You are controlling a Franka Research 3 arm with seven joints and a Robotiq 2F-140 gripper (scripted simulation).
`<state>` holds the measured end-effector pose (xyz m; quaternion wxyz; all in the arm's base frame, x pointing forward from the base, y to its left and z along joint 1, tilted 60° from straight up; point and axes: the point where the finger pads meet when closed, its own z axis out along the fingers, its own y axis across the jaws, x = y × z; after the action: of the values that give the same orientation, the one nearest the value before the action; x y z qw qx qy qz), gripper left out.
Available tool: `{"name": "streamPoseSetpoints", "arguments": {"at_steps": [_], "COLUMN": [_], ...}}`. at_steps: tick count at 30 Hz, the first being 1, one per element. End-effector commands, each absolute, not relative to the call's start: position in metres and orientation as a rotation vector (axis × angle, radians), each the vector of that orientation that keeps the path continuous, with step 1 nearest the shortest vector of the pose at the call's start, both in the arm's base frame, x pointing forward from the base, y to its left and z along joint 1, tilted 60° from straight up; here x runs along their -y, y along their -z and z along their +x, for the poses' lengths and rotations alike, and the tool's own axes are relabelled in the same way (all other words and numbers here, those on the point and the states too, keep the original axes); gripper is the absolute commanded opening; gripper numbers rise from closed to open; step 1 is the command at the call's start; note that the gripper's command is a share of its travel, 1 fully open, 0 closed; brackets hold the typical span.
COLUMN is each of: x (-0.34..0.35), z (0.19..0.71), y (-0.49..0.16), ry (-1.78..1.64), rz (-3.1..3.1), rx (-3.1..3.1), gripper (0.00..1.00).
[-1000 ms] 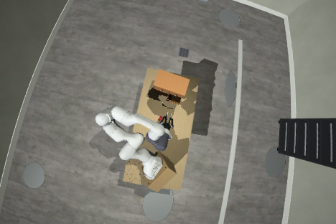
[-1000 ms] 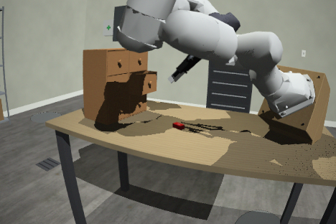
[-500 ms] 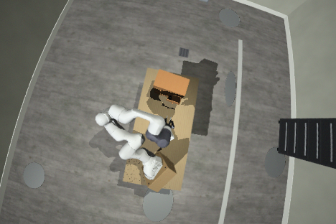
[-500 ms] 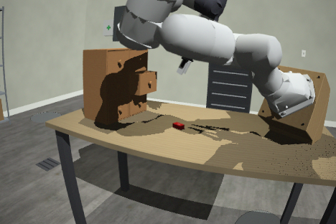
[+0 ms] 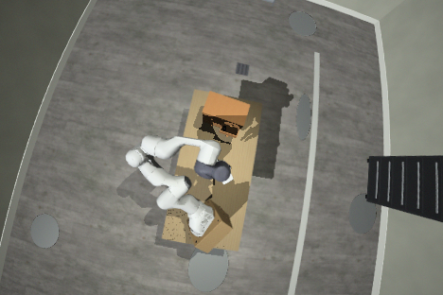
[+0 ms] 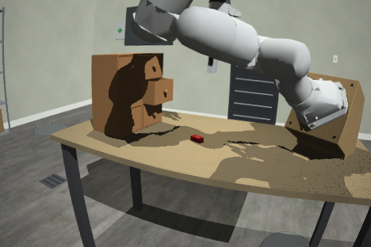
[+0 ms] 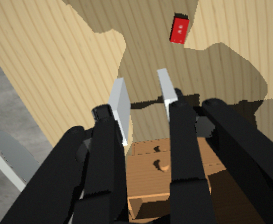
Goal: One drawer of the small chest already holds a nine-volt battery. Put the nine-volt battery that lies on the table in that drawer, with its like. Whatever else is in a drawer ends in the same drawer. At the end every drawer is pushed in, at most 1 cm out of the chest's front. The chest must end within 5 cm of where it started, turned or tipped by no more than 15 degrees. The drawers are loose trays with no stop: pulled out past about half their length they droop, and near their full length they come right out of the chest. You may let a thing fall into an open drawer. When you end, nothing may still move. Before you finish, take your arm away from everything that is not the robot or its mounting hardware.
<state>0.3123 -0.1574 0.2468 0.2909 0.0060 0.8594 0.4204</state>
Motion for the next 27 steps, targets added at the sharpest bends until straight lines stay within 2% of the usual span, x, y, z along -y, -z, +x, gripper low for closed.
{"name": "streamPoseSetpoints", "arguments": {"at_steps": [1,27], "x": [0.1533,0.1559], "z": [0.3004,0.2942], "y": [-0.2458,-0.2463], "ry": [-1.190,-1.200], "rz": [0.030,0.007], "rx": [-2.345,-2.379], "gripper": [0.20,0.20]}}
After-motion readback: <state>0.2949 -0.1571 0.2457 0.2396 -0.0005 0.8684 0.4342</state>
